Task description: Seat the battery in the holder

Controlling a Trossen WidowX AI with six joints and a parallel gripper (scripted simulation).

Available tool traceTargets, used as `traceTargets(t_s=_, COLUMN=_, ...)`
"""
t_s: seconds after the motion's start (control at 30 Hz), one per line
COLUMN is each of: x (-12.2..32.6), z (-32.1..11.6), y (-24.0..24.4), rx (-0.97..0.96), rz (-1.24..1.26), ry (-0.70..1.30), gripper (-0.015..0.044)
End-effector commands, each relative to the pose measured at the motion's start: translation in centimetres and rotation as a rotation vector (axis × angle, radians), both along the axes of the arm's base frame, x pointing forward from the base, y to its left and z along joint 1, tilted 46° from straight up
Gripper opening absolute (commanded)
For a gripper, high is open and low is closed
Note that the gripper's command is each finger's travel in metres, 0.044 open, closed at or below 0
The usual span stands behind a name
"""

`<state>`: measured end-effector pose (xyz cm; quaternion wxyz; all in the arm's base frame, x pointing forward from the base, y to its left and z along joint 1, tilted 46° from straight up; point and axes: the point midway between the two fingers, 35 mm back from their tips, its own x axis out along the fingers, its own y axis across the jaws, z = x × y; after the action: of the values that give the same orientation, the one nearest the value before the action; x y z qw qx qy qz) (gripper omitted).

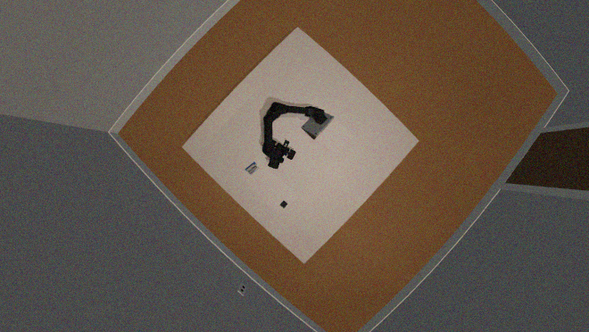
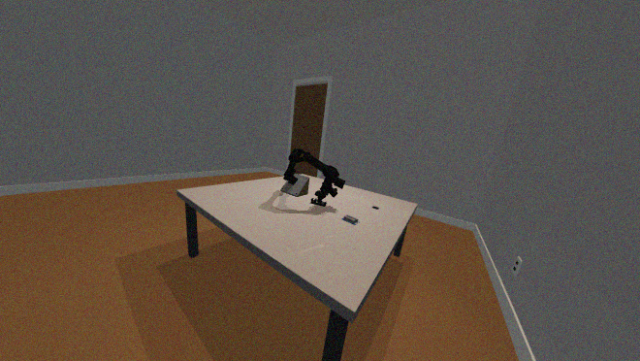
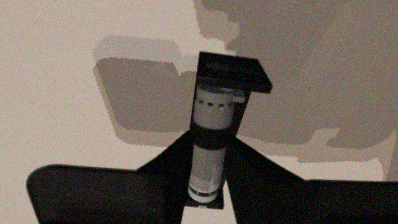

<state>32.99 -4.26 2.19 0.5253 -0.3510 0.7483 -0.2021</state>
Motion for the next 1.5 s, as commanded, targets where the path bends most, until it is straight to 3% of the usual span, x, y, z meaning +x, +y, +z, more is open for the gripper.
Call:
traceTargets(t_s=0.0, x=0.22, z=0.07, y=-0.03, rx=0.011, rz=0.016, ry=-0.029, gripper=0.006)
traceTargets(t_s=1.47, x=-0.53, z=-0.05, y=-0.87, rx=0.077, rz=0.119, ry=-0.164, gripper=0.006)
